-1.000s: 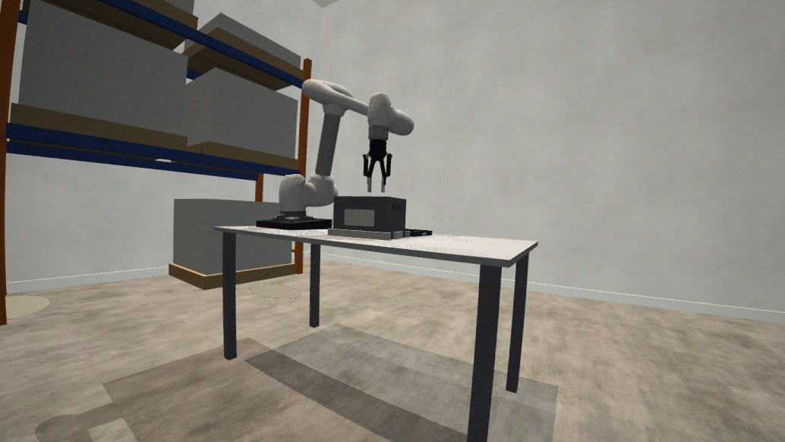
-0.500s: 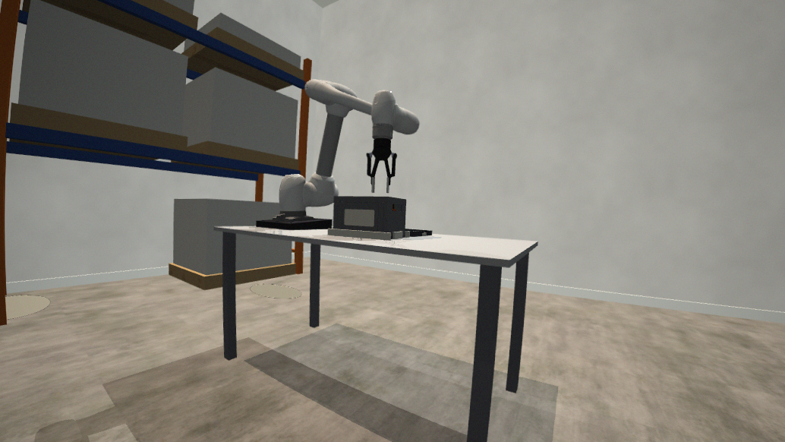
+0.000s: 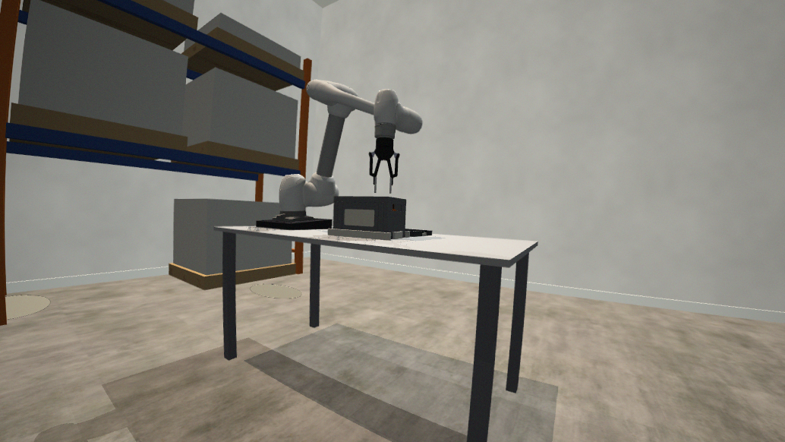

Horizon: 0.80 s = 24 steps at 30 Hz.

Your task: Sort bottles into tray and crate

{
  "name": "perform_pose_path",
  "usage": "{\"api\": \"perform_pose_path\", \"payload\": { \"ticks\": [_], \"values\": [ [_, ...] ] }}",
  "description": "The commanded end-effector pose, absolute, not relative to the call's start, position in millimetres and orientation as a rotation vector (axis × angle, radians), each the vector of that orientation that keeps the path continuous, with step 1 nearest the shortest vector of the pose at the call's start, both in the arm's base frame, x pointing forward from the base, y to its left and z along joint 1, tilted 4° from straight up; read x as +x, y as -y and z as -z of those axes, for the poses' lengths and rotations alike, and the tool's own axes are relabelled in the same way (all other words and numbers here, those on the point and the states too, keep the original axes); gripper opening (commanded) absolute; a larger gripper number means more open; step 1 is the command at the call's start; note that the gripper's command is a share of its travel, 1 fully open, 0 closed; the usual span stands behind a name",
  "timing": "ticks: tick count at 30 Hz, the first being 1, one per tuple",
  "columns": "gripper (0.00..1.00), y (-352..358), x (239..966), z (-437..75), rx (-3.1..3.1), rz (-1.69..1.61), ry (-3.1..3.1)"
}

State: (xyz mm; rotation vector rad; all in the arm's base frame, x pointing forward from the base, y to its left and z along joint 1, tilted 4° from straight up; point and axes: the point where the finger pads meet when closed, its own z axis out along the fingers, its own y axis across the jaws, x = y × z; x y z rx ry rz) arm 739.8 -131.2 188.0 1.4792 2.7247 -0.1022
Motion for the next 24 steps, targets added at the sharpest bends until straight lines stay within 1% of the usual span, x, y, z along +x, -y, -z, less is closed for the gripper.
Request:
{"api": "perform_pose_path", "payload": {
  "ticks": [1,24],
  "values": [
    [0.38,132.2,741.9,-188.1,1.435,0.102,-2.75],
    [0.38,134.0,745.2,-188.8,1.097,0.108,-2.91]
  ]
}}
